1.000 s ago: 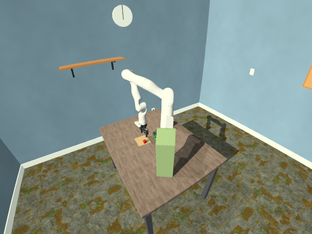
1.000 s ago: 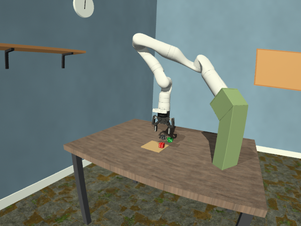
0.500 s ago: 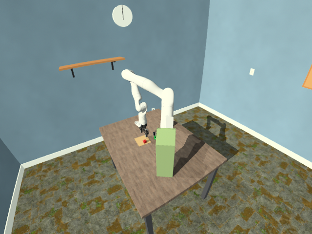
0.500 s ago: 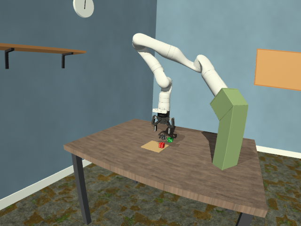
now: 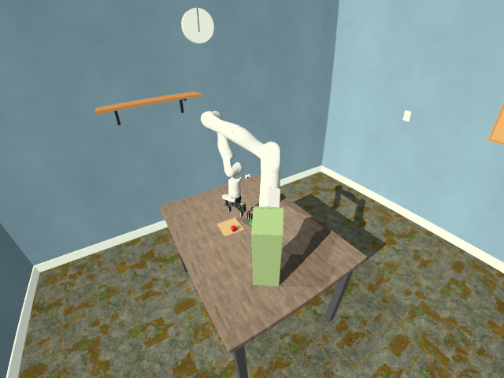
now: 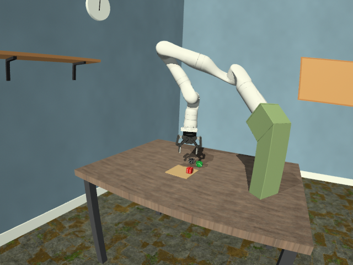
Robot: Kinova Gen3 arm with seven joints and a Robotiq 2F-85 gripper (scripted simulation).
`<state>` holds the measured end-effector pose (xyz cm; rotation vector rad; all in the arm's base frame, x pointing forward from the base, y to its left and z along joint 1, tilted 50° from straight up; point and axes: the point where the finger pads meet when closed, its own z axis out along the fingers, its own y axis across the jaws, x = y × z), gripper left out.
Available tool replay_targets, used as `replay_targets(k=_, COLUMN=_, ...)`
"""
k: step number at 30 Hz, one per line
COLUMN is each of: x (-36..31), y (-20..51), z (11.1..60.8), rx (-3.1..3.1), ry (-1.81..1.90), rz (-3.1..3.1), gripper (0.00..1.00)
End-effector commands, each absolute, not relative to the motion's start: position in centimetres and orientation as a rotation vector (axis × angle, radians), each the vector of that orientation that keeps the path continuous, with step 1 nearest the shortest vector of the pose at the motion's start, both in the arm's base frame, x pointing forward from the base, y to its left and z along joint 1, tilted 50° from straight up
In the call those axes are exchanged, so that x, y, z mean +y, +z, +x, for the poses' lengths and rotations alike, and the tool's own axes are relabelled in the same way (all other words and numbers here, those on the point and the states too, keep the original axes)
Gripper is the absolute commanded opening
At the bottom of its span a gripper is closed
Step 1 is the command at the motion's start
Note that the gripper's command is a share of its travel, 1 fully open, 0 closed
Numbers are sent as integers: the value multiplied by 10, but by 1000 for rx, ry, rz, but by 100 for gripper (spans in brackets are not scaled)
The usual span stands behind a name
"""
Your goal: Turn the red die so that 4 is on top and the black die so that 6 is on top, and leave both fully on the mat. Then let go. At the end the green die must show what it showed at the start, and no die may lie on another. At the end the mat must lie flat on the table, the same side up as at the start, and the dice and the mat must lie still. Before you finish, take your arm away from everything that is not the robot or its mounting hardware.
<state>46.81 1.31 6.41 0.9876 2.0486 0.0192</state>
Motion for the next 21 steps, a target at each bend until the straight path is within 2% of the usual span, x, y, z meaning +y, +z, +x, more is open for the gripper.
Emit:
replay_targets(k=1, x=-5, y=82, z=477, rx=2064, ry=-15, rz=931, gripper=100)
replay_targets(k=21, x=-80, y=135, z=485, rx=2251, ry=-310, rz=404, gripper=100)
